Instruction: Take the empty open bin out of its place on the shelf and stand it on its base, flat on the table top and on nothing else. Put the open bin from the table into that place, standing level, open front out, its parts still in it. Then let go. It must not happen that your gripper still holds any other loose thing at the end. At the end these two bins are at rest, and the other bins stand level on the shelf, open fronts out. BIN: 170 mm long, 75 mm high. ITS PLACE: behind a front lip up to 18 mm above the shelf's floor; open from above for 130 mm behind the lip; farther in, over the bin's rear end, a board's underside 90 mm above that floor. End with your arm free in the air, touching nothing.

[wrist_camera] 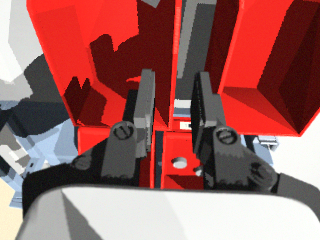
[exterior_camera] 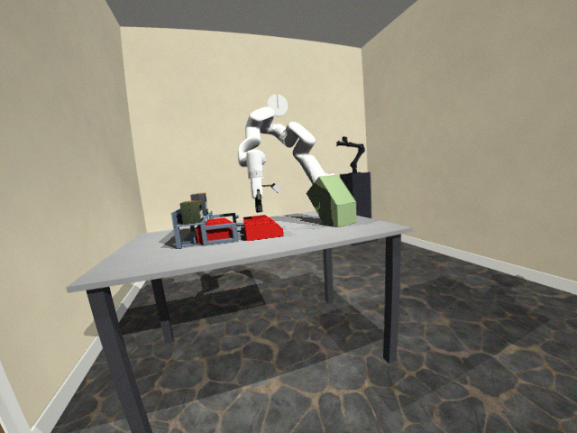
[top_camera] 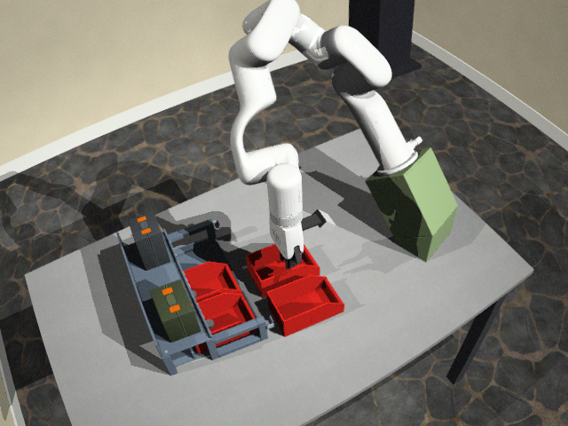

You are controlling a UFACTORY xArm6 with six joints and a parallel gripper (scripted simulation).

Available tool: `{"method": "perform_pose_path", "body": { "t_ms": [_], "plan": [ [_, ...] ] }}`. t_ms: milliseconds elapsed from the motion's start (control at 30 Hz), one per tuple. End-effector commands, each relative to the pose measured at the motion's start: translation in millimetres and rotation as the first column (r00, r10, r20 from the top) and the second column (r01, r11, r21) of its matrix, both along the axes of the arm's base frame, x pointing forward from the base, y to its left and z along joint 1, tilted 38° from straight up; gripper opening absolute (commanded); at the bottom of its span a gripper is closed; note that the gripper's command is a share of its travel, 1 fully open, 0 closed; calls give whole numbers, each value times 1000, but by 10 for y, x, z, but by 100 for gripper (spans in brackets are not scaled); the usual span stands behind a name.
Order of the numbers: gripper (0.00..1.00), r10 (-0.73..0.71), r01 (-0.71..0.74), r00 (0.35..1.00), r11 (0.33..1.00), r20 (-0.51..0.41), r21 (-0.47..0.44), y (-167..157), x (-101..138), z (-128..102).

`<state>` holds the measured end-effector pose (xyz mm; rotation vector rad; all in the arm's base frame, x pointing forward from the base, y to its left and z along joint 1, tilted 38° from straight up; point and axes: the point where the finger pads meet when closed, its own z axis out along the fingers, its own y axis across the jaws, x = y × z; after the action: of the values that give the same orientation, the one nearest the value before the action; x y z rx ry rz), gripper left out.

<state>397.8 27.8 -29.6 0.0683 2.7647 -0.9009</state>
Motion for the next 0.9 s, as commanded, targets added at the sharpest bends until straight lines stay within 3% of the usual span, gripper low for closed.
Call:
{"method": "perform_pose_path", "body": {
  "t_ms": [0, 867],
  "plan": [
    [26, 2, -2, 1000, 1000, 3, 1, -47, 32, -69],
    [26, 2, -2, 1000, 1000, 3, 1, -126, 56, -174]
  ]
}}
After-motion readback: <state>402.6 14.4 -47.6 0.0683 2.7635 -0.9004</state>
